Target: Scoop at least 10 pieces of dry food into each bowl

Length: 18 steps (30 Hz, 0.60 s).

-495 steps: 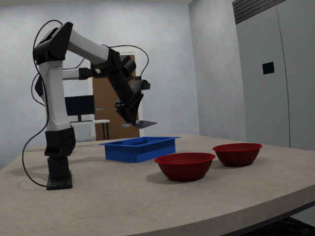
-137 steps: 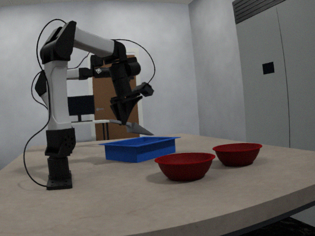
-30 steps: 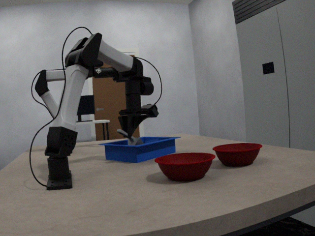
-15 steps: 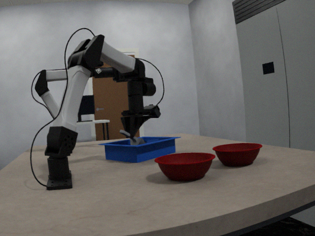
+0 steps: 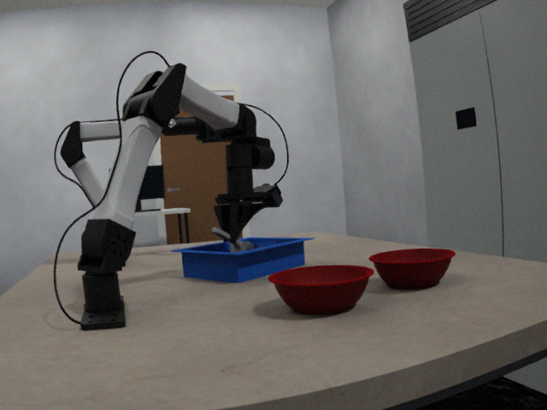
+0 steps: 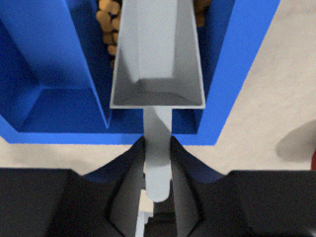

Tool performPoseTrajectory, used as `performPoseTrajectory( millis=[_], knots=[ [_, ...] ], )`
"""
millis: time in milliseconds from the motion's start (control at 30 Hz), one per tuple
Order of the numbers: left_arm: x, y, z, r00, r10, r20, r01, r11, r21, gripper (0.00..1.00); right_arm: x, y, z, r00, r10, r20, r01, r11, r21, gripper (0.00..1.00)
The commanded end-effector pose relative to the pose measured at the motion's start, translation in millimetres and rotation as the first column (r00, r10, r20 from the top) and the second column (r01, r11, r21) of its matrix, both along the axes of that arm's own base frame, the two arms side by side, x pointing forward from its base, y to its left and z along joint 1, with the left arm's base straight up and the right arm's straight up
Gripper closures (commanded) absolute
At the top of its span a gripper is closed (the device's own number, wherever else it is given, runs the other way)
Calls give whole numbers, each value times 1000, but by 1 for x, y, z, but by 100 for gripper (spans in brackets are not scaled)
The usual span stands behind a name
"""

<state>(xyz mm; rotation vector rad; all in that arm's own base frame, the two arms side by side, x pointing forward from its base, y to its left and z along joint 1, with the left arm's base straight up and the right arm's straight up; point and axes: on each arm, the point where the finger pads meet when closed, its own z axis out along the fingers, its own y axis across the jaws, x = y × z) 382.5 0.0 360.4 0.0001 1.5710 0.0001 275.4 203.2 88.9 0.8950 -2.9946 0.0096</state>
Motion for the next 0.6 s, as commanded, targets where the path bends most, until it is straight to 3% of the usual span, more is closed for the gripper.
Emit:
performPoseTrajectory(
  millis=[0, 33, 567],
  knots=[
    [-2, 0, 19, 999, 0, 51, 0, 1000, -1, 0, 14, 2, 9, 999, -7, 49, 6, 1000, 28, 100],
    [-2, 0, 19, 999, 0, 51, 0, 1000, -1, 73, 11, 0, 12, 999, -11, 42, 10, 1000, 23, 100],
    [-2, 0, 19, 999, 0, 51, 0, 1000, -1, 73, 10, 1, 11, 999, -9, 41, 8, 1000, 23, 100]
  ],
)
